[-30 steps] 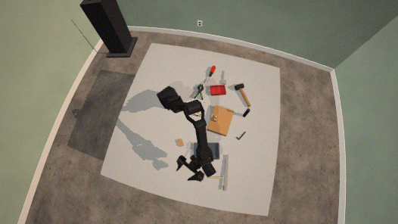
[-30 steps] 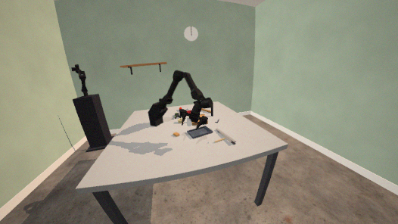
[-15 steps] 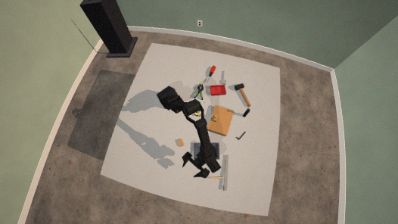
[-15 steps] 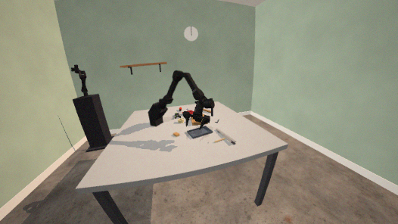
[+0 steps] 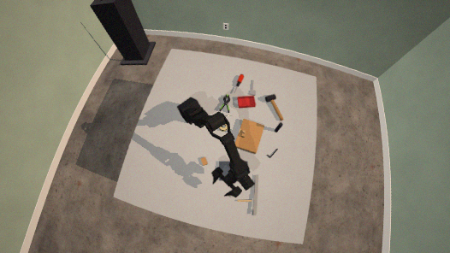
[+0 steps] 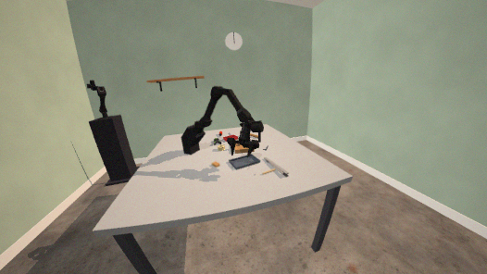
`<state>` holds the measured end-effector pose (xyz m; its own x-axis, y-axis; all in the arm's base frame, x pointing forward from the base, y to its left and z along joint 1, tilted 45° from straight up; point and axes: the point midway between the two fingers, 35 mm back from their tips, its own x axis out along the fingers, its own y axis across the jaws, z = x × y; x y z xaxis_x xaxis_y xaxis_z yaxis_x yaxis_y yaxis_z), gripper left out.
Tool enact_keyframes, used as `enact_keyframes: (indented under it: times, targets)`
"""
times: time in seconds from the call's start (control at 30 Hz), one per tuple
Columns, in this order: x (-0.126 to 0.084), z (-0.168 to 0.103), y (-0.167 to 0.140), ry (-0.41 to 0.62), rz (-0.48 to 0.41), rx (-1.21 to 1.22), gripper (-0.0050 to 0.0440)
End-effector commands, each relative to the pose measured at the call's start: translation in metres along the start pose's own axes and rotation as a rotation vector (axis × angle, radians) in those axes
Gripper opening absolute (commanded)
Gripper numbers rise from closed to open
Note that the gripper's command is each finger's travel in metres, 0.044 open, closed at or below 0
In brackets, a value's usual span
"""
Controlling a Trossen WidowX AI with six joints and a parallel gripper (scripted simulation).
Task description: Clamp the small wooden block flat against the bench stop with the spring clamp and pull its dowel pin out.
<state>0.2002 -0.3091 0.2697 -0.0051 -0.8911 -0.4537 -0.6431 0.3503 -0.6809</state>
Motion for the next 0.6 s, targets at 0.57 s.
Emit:
enact_keyframes:
  times: [0.57]
  targets:
    - [-0.029, 0.054, 0.004, -0.135, -0.019, 0.168, 0.044]
